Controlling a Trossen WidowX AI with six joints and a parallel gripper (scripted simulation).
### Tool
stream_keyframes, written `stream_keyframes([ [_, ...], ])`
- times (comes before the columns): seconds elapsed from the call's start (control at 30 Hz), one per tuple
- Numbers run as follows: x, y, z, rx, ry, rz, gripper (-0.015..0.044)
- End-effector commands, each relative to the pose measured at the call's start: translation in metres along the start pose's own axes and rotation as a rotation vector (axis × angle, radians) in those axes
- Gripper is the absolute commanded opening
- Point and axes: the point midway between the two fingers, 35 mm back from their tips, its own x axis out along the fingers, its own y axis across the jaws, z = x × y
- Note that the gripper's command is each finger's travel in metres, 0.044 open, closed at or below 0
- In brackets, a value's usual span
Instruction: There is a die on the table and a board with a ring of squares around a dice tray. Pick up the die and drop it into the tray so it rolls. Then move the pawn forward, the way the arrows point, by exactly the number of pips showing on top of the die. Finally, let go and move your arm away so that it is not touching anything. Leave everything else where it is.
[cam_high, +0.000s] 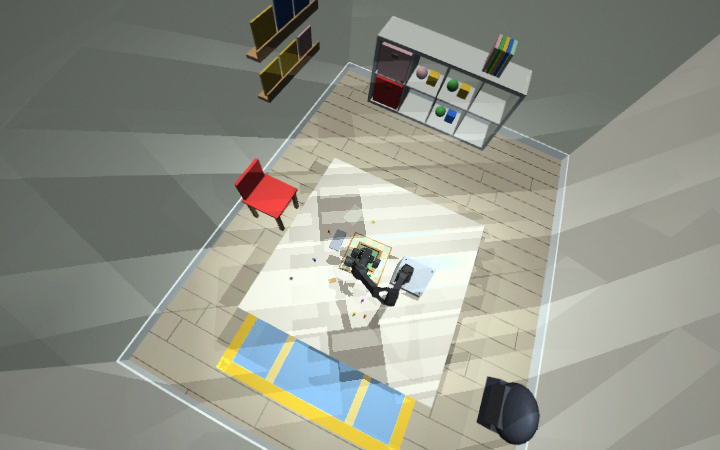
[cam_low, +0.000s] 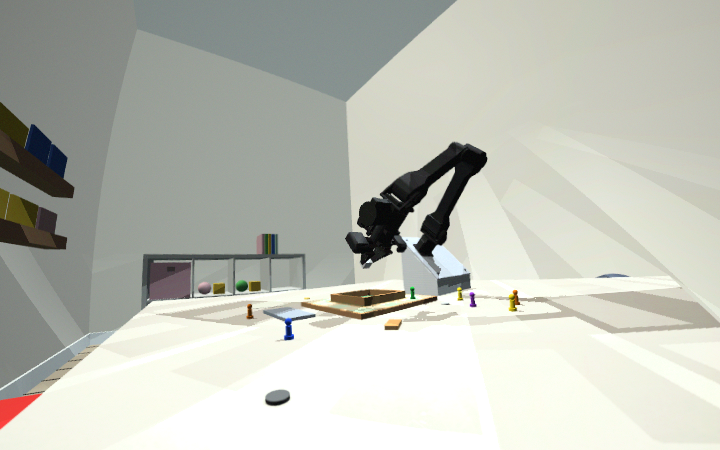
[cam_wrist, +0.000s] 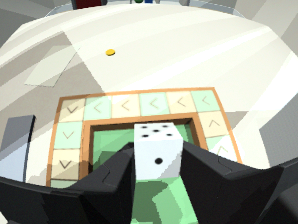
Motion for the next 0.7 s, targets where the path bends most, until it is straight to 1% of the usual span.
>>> stream_keyframes([
  [0.0,0.000,0.000,0.000,0.000,0.000,0.000,0.0105],
  [0.17,-0.002,0.000,0.002,0.000,-0.001,0.000,0.0236],
  [0.27,-0.024,0.000,0.028,-0.001,-0.006,0.002,0.0315],
  [0.3,-0.026,0.000,0.030,-0.001,-0.007,0.002,0.0341],
  [0.43,-0.025,0.000,0.030,-0.004,0.010,-0.005,0.0440],
  [0.5,-0.011,-0.003,0.026,-0.024,0.145,-0.055,0.0440],
  [0.6,0.010,-0.006,0.017,-0.039,0.468,-0.092,0.0440],
  [0.67,0.017,-0.003,0.015,-0.025,0.685,-0.057,0.0440],
])
